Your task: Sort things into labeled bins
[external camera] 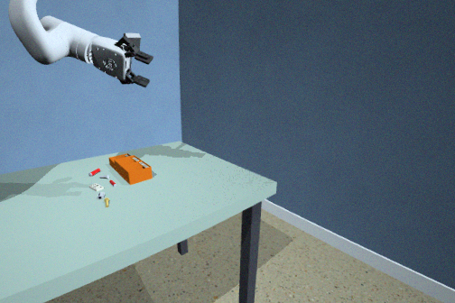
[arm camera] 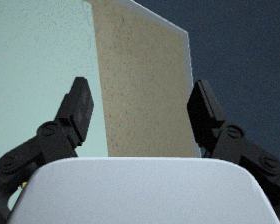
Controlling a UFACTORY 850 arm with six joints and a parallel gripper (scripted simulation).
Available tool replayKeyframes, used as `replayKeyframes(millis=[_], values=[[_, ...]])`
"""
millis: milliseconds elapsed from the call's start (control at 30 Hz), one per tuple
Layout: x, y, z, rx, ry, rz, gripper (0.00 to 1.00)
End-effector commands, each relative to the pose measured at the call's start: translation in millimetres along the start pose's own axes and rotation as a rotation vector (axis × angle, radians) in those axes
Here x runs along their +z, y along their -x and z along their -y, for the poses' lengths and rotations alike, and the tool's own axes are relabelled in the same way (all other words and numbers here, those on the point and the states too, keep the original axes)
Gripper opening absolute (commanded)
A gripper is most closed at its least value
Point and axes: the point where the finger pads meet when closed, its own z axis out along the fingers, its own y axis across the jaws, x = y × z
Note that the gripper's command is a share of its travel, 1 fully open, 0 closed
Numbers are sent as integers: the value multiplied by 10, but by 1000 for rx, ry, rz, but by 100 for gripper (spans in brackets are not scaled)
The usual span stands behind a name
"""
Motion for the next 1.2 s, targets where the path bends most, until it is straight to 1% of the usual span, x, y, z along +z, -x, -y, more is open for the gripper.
replayKeyframes(millis=[0,433,500,633,767,800,867,900,933,1067,1100,1133,1167], values=[[67,91,108,1,1,-1,7],[503,744,858,1,1,-1,7],[503,744,858,1,1,-1,7],[619,918,1057,1,1,-1,7],[619,918,1058,1,1,-1,7],[546,924,1096,10,-32,35,7],[547,1026,964,-31,19,111,7],[548,1077,898,-44,36,135,7],[548,1104,865,-44,35,135,7],[548,1104,865,-44,36,135,7],[528,1175,827,-57,43,182,7],[518,1212,809,-62,46,201,7],[518,1212,809,-62,46,201,7]])
